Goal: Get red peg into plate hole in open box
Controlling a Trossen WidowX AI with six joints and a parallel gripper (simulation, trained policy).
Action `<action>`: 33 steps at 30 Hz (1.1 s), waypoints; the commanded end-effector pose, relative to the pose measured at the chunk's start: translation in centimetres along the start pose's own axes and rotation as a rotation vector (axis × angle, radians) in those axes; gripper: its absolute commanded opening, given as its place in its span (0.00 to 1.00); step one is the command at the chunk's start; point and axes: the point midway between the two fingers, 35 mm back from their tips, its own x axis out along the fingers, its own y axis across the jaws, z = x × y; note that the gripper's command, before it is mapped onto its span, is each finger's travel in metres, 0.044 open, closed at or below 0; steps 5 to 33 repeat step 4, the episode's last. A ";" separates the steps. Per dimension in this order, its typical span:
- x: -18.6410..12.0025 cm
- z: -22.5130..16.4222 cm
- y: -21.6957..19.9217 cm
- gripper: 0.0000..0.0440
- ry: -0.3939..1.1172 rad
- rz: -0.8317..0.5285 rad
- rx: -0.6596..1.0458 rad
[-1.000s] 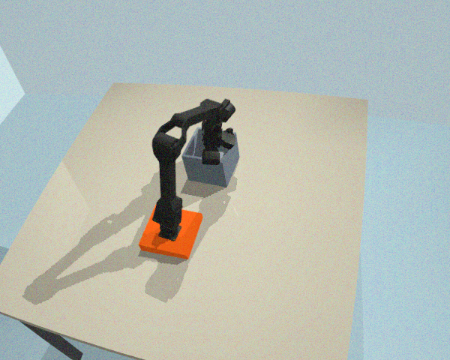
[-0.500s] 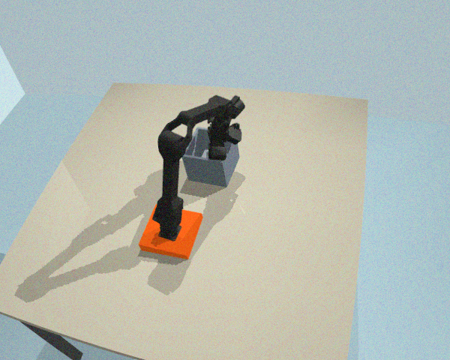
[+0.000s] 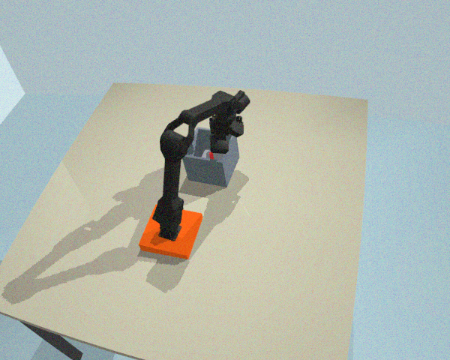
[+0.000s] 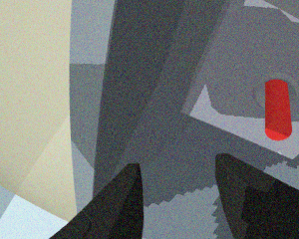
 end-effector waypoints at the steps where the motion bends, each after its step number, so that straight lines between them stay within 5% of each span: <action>1: -0.5 0.2 0.6 0.31 0.016 0.037 -0.017; 33: -0.7 0.3 0.9 0.31 0.026 0.056 -0.027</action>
